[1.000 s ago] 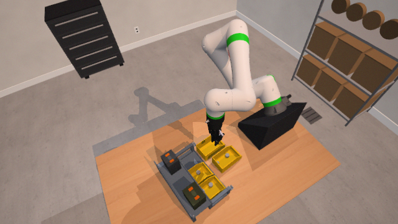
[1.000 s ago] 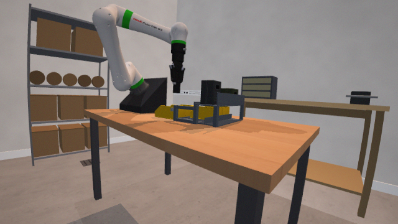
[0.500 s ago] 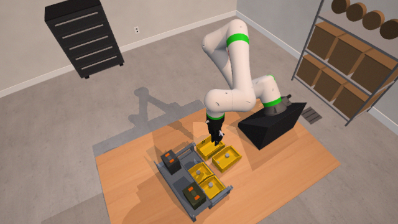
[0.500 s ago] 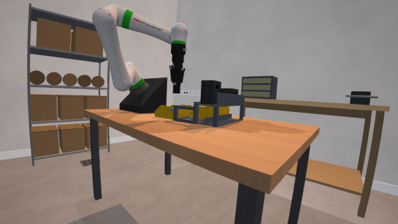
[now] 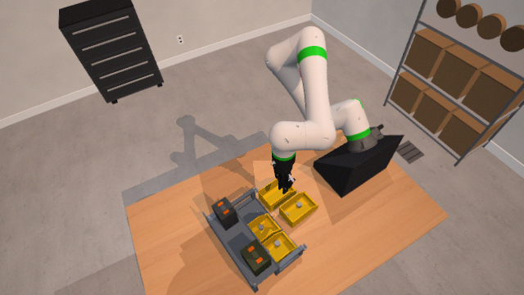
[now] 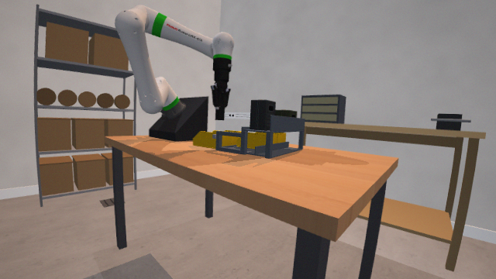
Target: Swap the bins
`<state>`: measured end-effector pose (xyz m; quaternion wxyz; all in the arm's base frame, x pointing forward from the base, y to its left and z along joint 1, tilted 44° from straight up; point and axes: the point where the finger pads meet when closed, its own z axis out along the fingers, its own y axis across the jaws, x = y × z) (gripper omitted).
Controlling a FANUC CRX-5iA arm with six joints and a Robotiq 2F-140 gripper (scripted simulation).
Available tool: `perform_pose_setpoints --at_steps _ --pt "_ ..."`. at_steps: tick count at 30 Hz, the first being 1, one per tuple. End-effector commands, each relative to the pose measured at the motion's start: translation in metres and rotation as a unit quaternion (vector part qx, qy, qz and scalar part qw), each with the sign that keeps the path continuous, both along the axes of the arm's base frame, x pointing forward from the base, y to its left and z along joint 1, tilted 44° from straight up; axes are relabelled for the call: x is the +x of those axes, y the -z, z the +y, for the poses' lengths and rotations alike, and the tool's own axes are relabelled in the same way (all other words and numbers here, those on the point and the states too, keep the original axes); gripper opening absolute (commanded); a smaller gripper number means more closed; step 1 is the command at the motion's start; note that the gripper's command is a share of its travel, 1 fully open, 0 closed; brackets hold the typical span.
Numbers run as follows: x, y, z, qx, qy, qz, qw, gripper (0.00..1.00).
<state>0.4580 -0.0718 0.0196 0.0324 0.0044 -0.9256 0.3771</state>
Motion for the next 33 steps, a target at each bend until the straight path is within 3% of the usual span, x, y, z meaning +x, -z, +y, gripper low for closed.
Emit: perform_pose_setpoints --at_steps 1,33 --pt "0.0 0.002 -0.002 0.0 -0.001 -0.001 1.0 0.24" --pt "-0.002 0.033 -0.031 0.0 -0.001 -0.001 1.0 0.24"
